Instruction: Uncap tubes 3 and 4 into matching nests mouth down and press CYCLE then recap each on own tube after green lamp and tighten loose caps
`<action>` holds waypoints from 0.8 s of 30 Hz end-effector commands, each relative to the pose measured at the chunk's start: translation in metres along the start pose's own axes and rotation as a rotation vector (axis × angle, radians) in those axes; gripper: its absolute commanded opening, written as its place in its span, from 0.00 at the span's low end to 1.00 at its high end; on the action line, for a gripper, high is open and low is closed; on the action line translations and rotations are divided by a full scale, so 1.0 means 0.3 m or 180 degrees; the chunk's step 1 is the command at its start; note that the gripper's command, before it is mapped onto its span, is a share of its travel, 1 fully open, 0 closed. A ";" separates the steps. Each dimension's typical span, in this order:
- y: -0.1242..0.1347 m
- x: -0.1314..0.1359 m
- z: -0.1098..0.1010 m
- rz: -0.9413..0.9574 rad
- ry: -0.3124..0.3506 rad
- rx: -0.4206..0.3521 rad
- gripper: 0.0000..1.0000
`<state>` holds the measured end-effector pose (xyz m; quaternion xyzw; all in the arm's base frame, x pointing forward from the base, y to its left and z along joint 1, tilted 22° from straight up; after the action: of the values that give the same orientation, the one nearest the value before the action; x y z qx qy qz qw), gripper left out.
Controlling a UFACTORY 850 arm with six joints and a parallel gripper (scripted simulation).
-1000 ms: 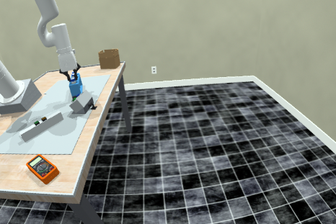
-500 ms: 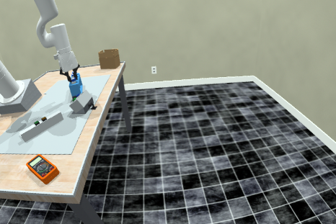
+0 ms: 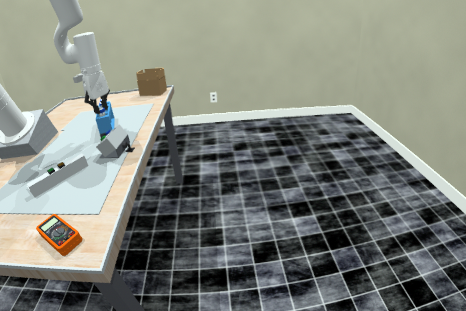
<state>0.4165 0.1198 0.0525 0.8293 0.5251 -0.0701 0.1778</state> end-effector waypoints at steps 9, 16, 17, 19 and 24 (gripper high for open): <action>0.003 0.001 -0.001 0.0249 -0.0034 0.0032 0.46; 0.003 0.001 -0.001 0.1310 -0.0039 0.0026 0.46; 0.003 0.001 -0.001 0.1576 -0.0040 0.0025 0.46; 0.003 0.001 -0.002 0.1841 -0.0041 0.0023 0.46; 0.003 0.001 -0.002 0.2371 -0.0044 0.0020 0.46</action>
<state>0.4190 0.1192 0.0529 0.9442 0.2720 -0.0441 0.1806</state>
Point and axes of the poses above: the point where the finger pads meet when closed, its own z axis out along the fingers, its own x axis across the jaws, y = z × x, the point moved 5 cm from there along -z, back along the fingers, and after that the axes turned 3 degrees about z, right-handed, at the moved point
